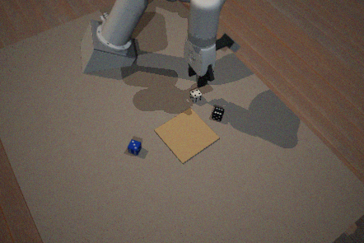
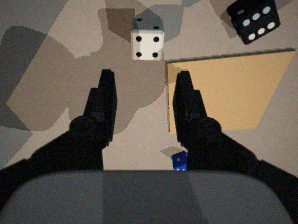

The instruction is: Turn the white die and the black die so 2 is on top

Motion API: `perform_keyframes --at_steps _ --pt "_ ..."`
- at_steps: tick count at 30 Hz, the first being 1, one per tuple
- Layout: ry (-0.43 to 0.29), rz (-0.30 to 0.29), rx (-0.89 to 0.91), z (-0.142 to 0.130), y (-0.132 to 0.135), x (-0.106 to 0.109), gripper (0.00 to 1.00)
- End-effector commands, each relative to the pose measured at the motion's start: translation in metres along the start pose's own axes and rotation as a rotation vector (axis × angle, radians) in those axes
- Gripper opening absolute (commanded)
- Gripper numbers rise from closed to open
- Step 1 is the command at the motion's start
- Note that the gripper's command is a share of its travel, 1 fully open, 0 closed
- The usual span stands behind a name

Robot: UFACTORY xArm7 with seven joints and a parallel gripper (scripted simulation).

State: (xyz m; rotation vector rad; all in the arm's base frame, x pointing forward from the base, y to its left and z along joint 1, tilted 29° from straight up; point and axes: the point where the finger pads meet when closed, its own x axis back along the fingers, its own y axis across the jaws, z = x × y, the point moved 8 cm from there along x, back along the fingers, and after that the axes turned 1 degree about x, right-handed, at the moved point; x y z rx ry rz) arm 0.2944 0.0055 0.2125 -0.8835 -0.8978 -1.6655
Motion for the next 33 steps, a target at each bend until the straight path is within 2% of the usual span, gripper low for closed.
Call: perform_keyframes --at_steps 1,11,33 --pt "0.000 -0.003 0.000 0.000 0.001 0.000 0.47" --pt "0.000 -0.003 0.000 0.000 0.001 -0.007 0.47" --pt "0.000 -0.003 0.000 0.000 0.001 -0.037 0.47"
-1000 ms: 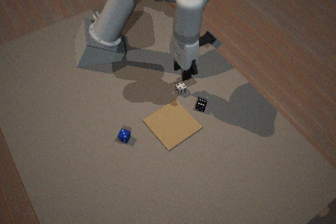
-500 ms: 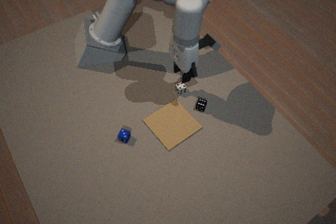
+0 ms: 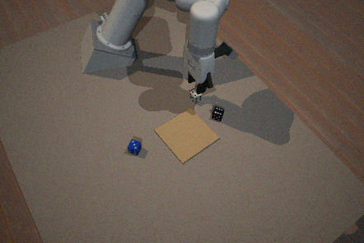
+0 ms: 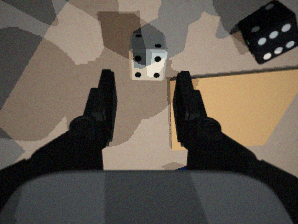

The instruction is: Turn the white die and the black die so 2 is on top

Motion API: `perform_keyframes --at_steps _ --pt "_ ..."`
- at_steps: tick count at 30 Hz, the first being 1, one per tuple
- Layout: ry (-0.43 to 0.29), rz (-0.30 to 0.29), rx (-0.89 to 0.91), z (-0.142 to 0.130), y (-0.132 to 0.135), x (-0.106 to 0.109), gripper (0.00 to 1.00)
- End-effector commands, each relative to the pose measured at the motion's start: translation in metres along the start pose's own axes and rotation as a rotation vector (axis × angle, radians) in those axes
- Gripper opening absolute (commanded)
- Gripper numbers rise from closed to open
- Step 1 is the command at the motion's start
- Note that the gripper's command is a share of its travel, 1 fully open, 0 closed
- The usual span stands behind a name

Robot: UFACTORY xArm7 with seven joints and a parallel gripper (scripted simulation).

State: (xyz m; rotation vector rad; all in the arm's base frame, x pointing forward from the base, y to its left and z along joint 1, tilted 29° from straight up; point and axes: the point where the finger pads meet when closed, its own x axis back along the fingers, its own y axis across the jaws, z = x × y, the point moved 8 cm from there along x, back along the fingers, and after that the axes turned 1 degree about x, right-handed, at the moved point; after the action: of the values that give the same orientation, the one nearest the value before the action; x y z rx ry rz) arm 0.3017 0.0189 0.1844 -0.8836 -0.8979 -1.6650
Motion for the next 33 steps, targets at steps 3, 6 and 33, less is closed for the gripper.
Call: perform_keyframes --at_steps 3,6,33 --pt "0.000 -0.003 0.000 0.000 0.001 -0.009 0.47" --pt "0.000 -0.003 0.000 0.000 0.001 -0.010 0.47" --pt "0.000 -0.003 0.000 0.000 0.002 -0.019 0.47"
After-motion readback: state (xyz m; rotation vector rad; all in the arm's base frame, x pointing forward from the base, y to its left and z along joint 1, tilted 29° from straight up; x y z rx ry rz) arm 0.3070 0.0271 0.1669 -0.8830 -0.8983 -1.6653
